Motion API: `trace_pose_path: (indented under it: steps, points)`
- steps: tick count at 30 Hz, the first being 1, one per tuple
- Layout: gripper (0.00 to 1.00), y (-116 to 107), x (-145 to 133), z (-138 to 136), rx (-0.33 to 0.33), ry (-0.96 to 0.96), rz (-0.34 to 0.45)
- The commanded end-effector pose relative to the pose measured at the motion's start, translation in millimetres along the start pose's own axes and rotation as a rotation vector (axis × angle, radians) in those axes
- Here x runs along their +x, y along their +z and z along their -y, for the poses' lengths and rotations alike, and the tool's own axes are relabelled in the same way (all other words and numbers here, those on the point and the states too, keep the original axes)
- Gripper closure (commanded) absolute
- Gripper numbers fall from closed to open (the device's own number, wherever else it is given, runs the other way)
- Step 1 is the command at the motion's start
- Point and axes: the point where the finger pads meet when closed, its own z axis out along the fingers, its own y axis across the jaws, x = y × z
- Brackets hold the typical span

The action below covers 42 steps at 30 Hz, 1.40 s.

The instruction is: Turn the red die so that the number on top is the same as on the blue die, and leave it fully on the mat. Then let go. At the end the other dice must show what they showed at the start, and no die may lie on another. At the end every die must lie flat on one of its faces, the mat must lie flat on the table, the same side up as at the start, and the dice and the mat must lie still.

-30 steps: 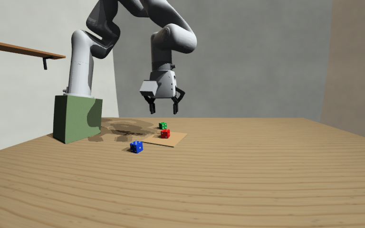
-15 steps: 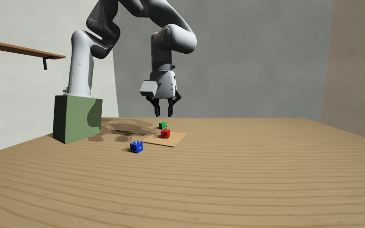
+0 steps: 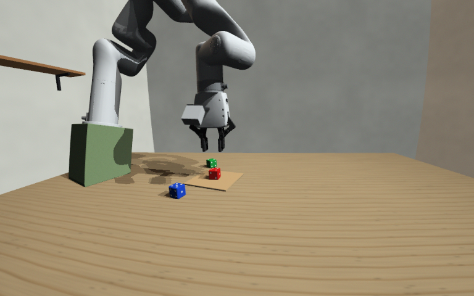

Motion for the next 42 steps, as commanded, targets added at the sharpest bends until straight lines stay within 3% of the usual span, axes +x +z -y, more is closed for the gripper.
trace_pose_path:
  steps: [1,19,42]
  points:
    - [0.53,-1.1,0.1,1.3,0.003,0.0,0.0]
    - [0.53,2.8,0.1,1.3,0.003,0.0,0.0]
    - [0.53,31.9,0.2,1.3,0.003,0.0,0.0]
